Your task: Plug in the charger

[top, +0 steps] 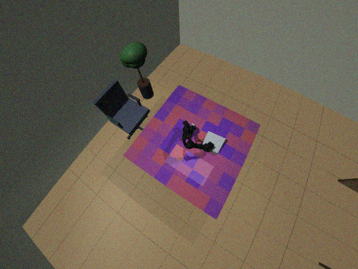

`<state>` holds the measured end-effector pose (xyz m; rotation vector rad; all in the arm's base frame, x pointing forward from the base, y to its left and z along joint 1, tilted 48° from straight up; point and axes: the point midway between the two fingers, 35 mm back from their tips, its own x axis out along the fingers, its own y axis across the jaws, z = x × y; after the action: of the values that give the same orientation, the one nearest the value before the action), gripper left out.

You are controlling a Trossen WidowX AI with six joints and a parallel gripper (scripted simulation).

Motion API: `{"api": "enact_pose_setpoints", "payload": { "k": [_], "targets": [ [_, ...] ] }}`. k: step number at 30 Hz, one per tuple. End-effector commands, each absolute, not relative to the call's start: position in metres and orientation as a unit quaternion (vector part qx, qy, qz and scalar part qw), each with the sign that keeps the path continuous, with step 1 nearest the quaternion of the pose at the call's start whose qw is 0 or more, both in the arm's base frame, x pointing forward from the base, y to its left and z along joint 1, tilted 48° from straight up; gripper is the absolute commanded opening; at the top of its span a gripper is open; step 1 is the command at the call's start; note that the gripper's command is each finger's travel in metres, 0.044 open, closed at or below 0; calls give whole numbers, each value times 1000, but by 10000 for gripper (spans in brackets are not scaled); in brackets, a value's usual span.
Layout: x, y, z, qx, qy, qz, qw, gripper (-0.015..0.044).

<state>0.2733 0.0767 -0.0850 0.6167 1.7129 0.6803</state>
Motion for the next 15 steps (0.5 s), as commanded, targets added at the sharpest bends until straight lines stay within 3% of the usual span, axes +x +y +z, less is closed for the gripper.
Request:
{"api": "enact_pose_setpoints", "payload": {
  "k": [1, 15],
  "targets": [
    [281, 79, -85, 262, 718, 294, 574, 0],
    [273, 77, -85, 262, 728, 289, 564, 0]
  ]
}}
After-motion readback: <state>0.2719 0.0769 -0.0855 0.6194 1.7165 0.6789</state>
